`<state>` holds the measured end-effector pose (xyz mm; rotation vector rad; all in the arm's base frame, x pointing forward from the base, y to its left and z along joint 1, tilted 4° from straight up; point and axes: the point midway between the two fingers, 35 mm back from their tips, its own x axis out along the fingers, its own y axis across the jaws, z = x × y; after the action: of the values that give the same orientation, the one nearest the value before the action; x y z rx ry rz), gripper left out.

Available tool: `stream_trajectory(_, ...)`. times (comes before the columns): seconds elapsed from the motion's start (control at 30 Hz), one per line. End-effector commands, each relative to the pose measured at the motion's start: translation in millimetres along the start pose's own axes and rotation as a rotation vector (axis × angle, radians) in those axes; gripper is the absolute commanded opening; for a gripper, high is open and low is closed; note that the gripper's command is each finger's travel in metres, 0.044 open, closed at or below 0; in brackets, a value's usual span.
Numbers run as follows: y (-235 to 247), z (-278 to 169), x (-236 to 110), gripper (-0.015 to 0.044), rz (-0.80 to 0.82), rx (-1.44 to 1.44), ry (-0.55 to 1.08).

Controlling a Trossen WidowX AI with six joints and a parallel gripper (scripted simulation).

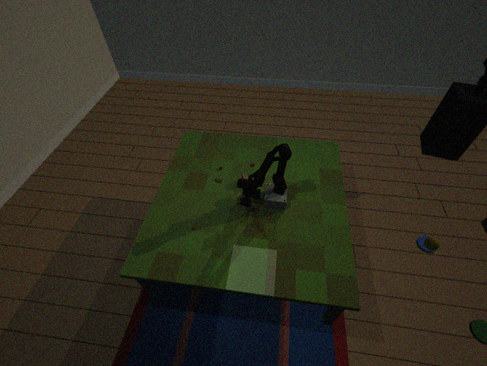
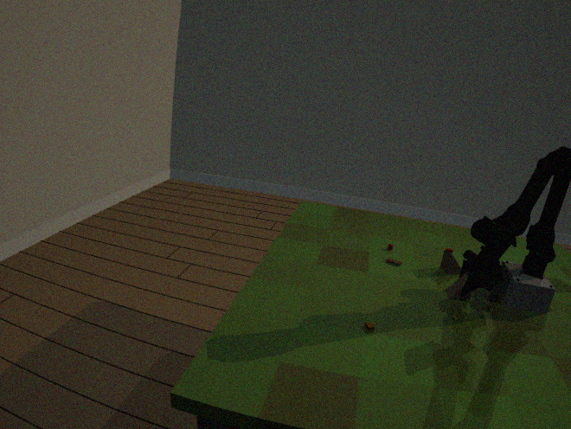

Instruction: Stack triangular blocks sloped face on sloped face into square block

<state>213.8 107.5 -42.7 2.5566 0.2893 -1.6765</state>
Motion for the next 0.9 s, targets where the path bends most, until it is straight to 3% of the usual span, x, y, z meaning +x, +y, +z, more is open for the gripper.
stream_trajectory(0.0, -0.3, -5.9, -2.6, 0.0000, -0.004, -0.002, -0.088)
stream_trajectory(0.87, -0.1, -55.2, -3.4, 0.0000, -0.001, -0.006, -0.759)
